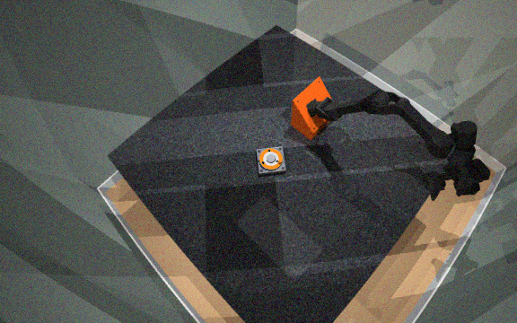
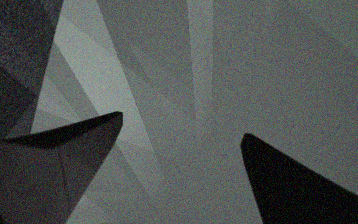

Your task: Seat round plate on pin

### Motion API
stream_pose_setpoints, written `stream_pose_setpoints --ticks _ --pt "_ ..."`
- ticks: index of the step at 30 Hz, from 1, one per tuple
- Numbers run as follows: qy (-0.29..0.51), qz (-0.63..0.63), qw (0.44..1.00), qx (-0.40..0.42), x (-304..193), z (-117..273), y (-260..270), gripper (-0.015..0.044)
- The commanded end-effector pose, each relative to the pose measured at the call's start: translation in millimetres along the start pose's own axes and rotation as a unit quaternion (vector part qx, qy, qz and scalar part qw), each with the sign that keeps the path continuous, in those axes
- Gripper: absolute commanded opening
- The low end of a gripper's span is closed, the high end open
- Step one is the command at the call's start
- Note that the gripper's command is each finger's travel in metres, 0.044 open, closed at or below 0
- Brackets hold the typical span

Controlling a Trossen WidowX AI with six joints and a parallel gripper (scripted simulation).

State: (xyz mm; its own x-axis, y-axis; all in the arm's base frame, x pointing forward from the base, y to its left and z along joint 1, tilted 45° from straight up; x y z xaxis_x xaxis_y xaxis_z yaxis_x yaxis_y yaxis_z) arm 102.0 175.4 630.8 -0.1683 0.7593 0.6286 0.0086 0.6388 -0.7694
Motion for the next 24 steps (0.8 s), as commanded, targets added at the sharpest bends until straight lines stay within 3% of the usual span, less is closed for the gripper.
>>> stream_pose_setpoints --ticks 1,8,10,15,18,24 --pt "0.0 0.005 1.0 -0.004 0.5 -1.2 0.8 0.0374" --pt "-0.036 0.103 0.989 -0.097 26.1 -47.0 52.2 0.019" --pt "-0.042 0.117 0.987 -0.102 27.5 -55.1 61.4 0.0137" --pt "-0.077 0.201 0.973 -0.089 16.6 -117.4 129.7 0.0006" --pt "-0.085 0.223 0.969 -0.067 5.1 -139.0 153.9 0.0" --pt "-0.089 0.259 0.96 0.057 -61.2 -202.3 232.3 0.0"
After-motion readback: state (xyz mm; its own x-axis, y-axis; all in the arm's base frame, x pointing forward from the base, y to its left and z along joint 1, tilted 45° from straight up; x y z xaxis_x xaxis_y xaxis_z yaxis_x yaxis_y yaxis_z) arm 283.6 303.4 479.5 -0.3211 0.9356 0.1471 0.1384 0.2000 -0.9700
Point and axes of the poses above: the point midway between the two fingers, 35 mm back from their tips, its own z axis back along the fingers, its own y axis across the jaws, x = y × z, the point moved 3 cm from there along z, back along the fingers, and after that the axes turned 11 degrees about -z, right-handed, at the moved point
